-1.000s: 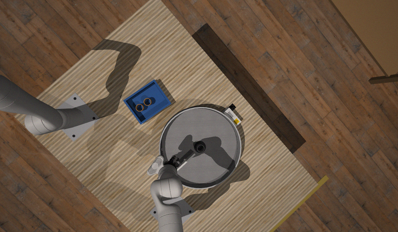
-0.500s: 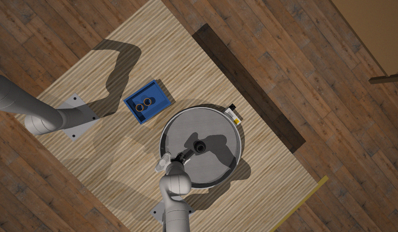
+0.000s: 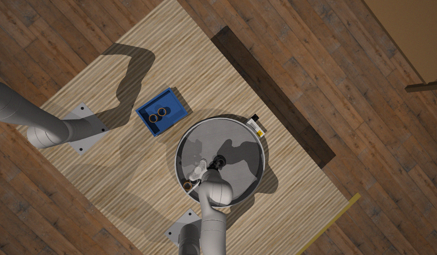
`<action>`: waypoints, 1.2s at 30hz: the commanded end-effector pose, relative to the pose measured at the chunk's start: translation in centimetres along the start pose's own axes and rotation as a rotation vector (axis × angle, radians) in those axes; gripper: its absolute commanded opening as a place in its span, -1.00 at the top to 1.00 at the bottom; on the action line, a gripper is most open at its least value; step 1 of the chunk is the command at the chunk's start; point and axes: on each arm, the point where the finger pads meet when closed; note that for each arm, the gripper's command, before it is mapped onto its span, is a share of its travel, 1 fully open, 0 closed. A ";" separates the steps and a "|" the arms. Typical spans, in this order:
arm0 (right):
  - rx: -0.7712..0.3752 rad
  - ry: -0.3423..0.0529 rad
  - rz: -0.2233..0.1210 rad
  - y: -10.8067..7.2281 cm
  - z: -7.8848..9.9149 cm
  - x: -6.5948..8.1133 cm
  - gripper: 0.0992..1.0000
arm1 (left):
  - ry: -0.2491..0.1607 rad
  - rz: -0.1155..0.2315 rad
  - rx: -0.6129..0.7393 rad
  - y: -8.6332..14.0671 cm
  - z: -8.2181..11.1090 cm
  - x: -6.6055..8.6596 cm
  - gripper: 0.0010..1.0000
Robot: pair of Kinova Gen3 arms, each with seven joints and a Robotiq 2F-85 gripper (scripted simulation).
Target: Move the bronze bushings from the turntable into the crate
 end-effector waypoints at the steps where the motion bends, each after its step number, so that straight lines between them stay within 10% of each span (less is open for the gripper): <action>1: 0.001 0.004 0.001 1.6 -1.2 0.0 1.00 | -0.002 0.001 0.000 0.0 0.0 0.1 -1.00; 14: 0.001 0.004 0.001 5.4 -4.6 0.0 1.00 | -0.002 0.001 0.000 0.0 0.0 0.1 -1.00; 36: 0.001 0.004 0.001 5.7 -4.8 0.0 1.00 | -0.002 0.001 0.000 0.0 0.0 0.1 -1.00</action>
Point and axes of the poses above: on each arm, the point where the finger pads meet when closed, its own x axis back along the fingers, its own y axis across the jaws, z = x × y, and after that the axes turned 11 degrees about x, right-handed
